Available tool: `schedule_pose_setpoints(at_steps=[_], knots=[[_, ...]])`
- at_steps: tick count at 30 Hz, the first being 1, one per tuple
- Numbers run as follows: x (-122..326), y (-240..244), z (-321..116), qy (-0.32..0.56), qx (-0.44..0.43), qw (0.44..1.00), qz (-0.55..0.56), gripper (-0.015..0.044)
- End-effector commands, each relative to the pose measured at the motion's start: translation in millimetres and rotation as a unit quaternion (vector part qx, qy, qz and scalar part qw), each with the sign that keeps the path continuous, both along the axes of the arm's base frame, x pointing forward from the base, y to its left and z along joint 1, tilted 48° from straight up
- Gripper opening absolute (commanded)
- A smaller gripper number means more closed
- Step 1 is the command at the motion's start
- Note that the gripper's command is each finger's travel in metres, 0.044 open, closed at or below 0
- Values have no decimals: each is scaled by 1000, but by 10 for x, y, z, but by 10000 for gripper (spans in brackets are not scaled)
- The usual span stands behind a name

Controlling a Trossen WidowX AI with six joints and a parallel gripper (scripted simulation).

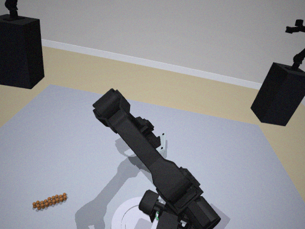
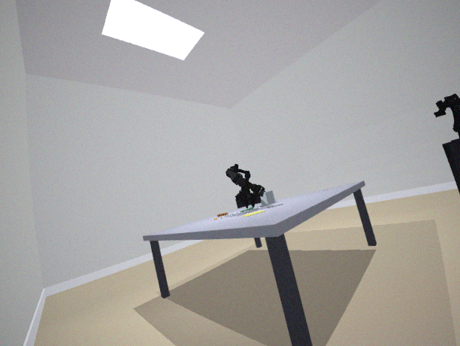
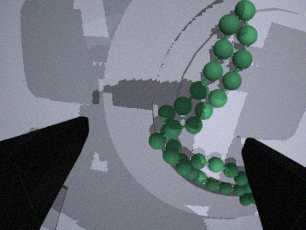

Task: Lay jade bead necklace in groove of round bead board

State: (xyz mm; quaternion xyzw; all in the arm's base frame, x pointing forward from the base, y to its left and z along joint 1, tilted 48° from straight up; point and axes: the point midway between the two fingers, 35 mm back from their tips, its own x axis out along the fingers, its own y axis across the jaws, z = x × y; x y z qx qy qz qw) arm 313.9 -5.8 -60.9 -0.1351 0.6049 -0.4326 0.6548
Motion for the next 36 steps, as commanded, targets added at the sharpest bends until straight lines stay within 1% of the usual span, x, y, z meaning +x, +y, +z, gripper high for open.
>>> schedule_pose_setpoints(at_steps=[1,19,20,22,25,28,31,33,36], knots=[[15,34,25,-4,1,1000,1,440],[15,34,25,-4,1,1000,1,440],[13,35,28,2,2,1000,6,414],[-8,40,55,49,9,997,50,361],[-57,51,115,157,24,976,150,282],[-107,61,175,262,39,932,247,204],[-159,70,233,361,53,867,339,125],[-193,75,270,422,62,813,395,120],[-247,82,326,506,73,717,473,120]])
